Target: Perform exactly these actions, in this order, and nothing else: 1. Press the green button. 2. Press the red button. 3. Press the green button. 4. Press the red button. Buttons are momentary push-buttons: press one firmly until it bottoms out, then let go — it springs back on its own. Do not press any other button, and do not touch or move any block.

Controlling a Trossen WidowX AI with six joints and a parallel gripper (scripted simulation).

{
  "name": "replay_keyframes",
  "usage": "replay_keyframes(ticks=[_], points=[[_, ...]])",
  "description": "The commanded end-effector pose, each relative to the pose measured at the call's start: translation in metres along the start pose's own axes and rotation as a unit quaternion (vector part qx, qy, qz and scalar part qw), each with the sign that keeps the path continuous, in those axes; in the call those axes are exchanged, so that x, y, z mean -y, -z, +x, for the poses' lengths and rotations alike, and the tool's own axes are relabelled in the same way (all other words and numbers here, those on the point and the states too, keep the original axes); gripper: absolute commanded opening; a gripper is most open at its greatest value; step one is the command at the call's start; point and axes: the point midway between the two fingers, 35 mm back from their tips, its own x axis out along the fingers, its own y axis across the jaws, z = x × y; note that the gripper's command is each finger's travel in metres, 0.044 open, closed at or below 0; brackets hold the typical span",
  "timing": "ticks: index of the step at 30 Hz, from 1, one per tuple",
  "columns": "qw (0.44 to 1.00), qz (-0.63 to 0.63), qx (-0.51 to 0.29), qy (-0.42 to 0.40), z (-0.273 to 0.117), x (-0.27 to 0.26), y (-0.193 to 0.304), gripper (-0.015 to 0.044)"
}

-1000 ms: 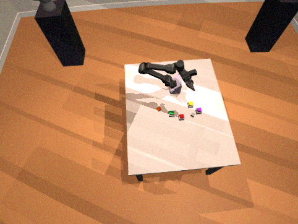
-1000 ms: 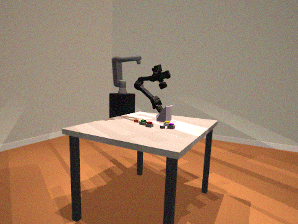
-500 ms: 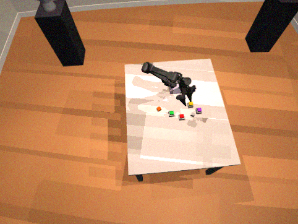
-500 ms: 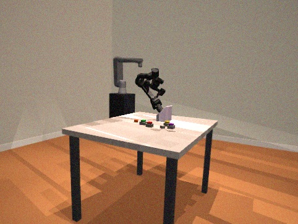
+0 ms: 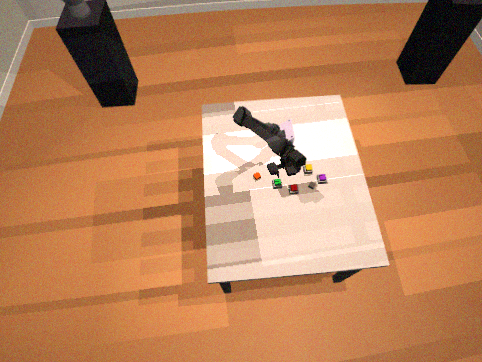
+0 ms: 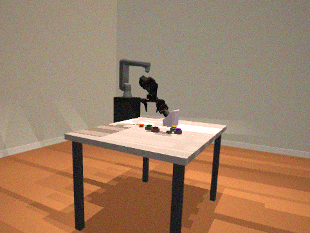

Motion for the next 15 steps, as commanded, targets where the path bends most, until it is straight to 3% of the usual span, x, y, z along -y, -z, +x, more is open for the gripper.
replay_keyframes(ticks=[1, 9, 15], points=[[0.986, 0.124, -0.114, 0.014, 0.015, 0.024, 0.023, 0.0400], [0.986, 0.124, -0.114, 0.014, 0.015, 0.024, 0.023, 0.0400], [0.986, 0.124, -0.113, 0.015, 0.072, 0.024, 0.037, 0.0243]])
